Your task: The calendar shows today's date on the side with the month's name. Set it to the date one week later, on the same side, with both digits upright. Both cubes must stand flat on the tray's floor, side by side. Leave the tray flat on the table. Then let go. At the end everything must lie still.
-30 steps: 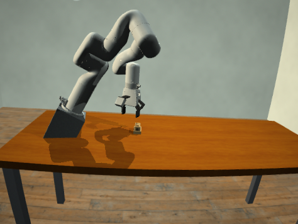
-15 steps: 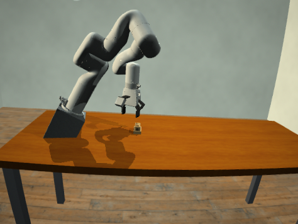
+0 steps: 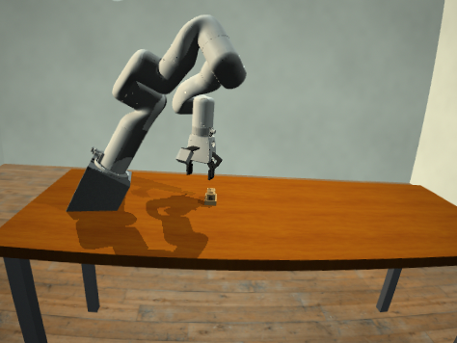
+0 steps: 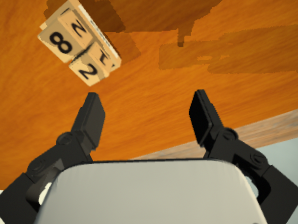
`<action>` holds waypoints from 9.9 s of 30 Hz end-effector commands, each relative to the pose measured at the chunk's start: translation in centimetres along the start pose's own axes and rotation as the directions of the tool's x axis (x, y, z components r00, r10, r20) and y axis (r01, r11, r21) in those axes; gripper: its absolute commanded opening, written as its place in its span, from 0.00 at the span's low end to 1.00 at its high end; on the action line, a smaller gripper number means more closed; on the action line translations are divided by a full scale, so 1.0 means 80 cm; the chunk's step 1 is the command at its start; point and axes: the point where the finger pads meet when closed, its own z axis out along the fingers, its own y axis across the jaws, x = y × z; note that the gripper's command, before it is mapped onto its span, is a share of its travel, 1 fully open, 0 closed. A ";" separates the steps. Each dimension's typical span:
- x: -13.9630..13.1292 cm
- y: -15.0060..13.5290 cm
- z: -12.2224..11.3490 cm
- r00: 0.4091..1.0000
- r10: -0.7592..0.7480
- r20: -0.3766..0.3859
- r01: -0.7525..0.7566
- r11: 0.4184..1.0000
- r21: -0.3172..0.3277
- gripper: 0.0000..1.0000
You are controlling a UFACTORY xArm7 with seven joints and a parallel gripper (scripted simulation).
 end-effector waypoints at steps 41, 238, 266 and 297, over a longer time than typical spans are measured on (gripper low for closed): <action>-0.018 -0.020 0.003 0.966 0.260 0.001 -0.260 0.966 0.001 1.00; -0.104 -0.119 0.019 0.000 1.000 0.001 -1.000 0.000 -0.001 1.00; -0.074 -0.137 0.017 -0.421 0.907 0.000 -0.907 -0.421 -0.001 1.00; -0.021 -0.167 0.014 -0.800 0.600 0.000 -0.600 -0.800 -0.001 1.00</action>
